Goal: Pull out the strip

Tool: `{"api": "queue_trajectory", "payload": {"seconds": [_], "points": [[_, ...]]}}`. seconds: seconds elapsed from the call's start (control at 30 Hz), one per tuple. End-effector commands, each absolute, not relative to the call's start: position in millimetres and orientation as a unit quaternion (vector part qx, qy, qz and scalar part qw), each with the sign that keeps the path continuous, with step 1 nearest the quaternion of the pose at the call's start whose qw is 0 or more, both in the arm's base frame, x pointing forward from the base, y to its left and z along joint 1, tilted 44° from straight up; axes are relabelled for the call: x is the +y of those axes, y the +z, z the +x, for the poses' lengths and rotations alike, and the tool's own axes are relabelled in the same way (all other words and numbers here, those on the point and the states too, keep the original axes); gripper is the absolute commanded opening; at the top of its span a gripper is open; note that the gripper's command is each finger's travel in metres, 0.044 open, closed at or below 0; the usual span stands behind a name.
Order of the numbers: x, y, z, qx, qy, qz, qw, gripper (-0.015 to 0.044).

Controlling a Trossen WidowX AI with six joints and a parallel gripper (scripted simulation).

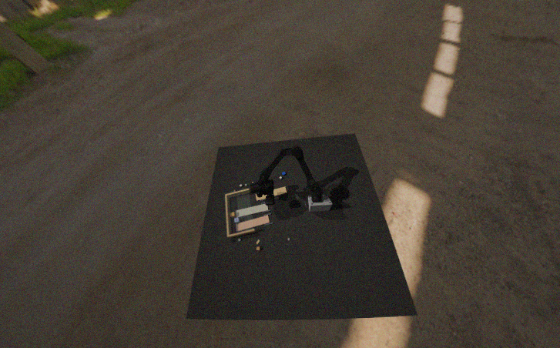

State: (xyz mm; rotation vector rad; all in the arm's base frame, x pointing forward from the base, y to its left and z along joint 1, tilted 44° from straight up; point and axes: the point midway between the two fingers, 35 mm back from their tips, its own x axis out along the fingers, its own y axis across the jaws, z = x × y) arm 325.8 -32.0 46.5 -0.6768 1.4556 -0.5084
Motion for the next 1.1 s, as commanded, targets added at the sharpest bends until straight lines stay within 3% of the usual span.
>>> {"api": "queue_trajectory", "payload": {"seconds": [0.0, 1.07], "points": [[-31.1, 42.9, 308.0, 0.645, -0.225, -0.298, 0.666, 0.0], [-6.2, 67.1, 296.5, 0.646, -0.224, -0.299, 0.666, 0.0]]}}
